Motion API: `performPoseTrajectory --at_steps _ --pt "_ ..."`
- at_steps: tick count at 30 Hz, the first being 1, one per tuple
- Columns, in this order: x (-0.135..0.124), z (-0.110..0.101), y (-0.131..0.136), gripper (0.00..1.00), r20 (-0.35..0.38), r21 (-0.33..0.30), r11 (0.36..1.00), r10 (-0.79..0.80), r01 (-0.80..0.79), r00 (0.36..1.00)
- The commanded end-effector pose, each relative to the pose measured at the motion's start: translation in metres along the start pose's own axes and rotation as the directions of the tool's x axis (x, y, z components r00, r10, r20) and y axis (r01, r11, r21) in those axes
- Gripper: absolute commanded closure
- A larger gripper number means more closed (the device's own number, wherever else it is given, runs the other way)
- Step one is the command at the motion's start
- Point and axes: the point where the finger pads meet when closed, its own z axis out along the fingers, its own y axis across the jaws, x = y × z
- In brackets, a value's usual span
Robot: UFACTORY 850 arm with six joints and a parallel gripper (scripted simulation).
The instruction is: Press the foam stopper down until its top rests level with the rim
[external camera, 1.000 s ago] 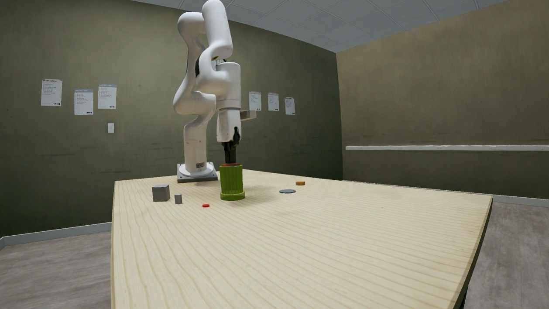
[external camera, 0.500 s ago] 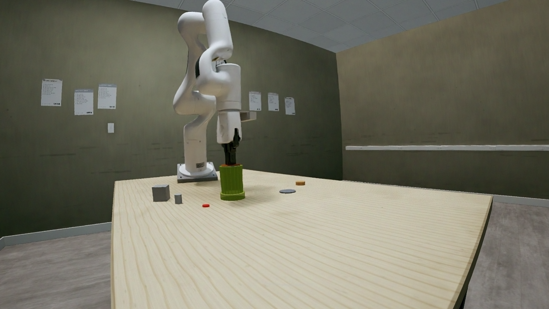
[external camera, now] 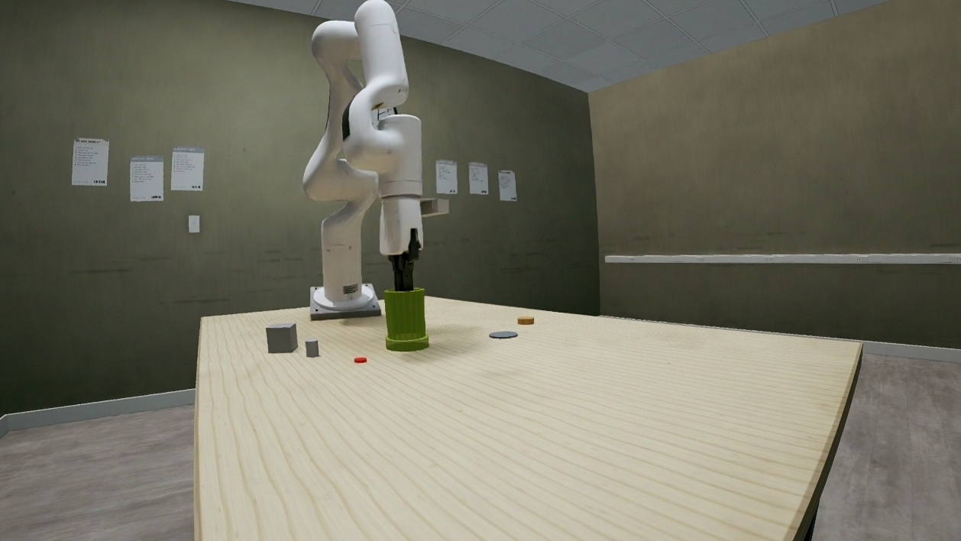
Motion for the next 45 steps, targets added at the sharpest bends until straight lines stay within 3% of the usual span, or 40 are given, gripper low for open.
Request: performPoseTrajectory --at_steps 1,45 --pt "-0.0001 0.0013 0.0006 1.00 0.000 -0.001 1.000 0.000 0.000 1.000" --pt "-0.0001 0.0019 0.0006 1.00 0.000 -0.001 1.000 0.000 0.000 1.000"
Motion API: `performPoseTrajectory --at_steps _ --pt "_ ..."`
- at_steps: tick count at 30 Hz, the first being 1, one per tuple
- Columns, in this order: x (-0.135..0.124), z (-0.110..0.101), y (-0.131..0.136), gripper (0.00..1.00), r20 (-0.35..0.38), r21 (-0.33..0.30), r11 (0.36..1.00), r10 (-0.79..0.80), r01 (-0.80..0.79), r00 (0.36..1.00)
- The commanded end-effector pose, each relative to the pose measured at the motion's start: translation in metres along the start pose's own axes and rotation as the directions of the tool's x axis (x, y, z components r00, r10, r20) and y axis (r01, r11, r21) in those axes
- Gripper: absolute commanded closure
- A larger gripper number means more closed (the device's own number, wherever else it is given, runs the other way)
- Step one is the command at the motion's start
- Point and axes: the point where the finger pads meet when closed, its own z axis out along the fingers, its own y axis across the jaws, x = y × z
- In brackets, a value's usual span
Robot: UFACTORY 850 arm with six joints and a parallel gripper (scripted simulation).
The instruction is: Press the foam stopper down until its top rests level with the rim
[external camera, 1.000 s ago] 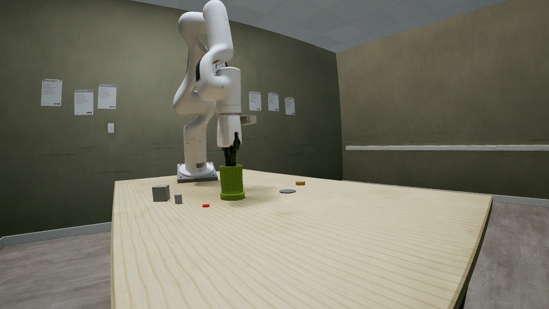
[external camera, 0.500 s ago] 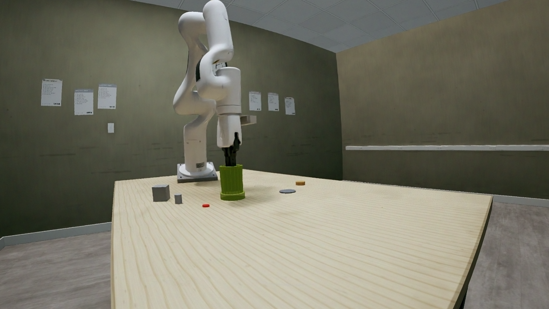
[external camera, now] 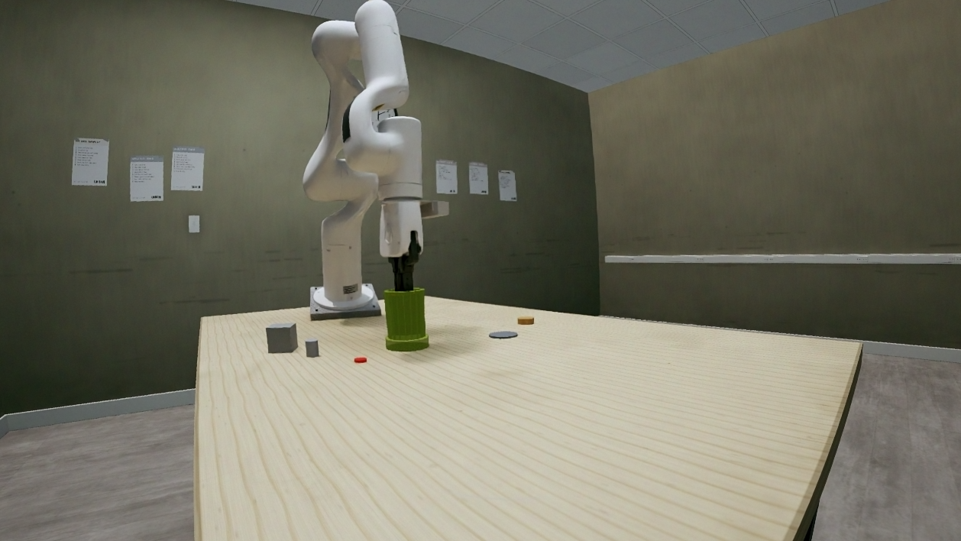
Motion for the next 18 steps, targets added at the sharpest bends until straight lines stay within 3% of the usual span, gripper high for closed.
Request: performPoseTrajectory --at_steps 1,18 --pt "-0.0001 -0.0025 0.0007 1.00 0.000 -0.001 1.000 0.000 0.000 1.000" --pt "-0.0001 -0.0108 0.0007 1.00 0.000 -0.001 1.000 0.000 0.000 1.000"
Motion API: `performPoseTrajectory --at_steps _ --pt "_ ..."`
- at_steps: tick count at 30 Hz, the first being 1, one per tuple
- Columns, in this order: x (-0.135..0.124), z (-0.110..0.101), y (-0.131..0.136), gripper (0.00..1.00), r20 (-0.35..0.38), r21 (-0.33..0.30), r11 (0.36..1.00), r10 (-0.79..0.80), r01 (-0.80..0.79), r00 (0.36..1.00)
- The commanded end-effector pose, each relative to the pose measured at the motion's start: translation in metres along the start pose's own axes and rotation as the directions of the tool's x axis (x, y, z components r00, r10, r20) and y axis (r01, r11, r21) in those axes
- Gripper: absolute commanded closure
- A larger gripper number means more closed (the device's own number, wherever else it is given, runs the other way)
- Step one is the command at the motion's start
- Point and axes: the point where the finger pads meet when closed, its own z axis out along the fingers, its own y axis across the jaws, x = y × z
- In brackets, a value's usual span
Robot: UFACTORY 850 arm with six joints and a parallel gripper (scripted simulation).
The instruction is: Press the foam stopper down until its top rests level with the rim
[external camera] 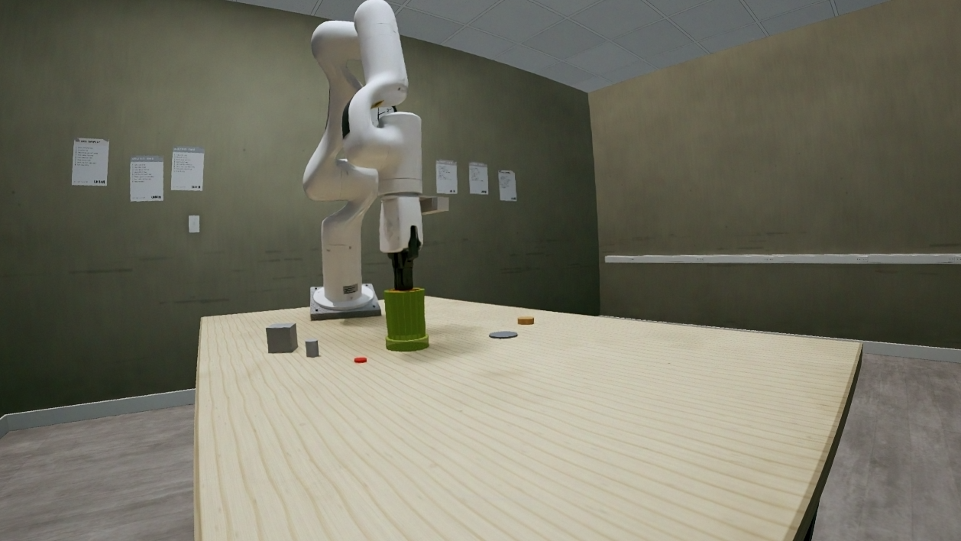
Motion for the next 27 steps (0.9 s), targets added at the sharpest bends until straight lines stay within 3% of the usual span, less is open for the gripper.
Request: performPoseTrajectory --at_steps 1,21,27 --pt "0.000 -0.003 0.001 1.00 0.000 -0.003 1.000 0.000 0.000 1.000" --pt "0.000 -0.007 0.001 1.00 0.000 -0.003 1.000 0.000 0.000 1.000" --pt "0.000 -0.022 0.001 1.00 0.000 -0.003 1.000 0.000 0.000 1.000"
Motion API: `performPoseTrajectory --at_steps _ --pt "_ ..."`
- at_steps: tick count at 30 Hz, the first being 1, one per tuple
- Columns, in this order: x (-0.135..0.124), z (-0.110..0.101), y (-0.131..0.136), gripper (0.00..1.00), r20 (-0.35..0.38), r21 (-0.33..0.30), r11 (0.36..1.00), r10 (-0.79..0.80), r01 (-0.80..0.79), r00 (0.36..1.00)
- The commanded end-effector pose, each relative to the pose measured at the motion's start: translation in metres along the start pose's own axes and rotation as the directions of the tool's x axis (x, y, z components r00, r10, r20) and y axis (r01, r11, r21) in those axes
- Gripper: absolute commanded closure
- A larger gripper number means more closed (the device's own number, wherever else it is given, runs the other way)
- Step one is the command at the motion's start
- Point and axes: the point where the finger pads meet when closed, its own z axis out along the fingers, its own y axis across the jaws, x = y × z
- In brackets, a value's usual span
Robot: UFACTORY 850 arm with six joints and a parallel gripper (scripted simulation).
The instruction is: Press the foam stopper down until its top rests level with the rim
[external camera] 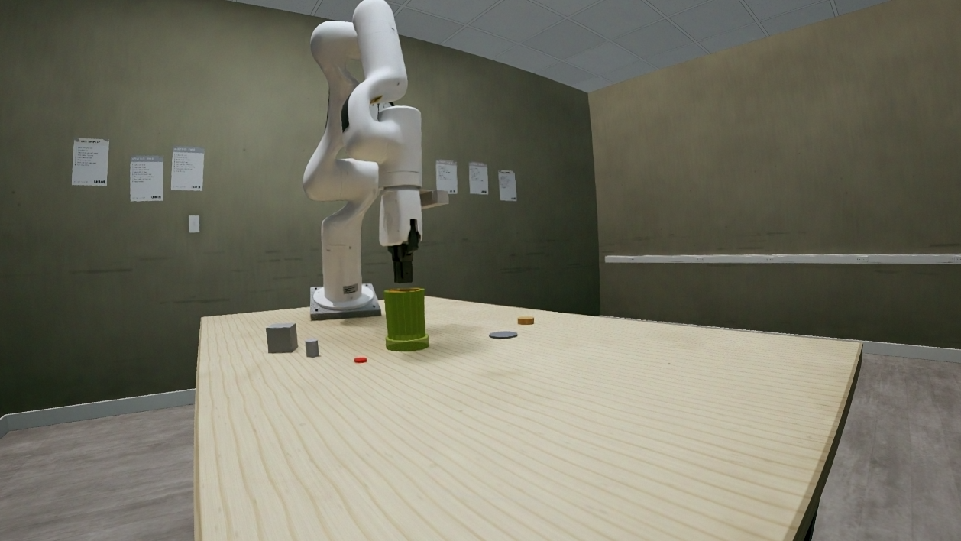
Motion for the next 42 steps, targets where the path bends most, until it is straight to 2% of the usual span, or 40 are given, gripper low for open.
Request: performPoseTrajectory --at_steps 1,9,42 --pt "0.000 -0.012 0.001 1.00 0.000 -0.002 1.000 0.000 0.000 1.000" --pt "0.000 -0.031 0.001 1.00 0.000 -0.002 1.000 0.000 0.000 1.000" --pt "0.000 -0.034 0.001 1.00 0.000 -0.002 1.000 0.000 0.000 1.000"
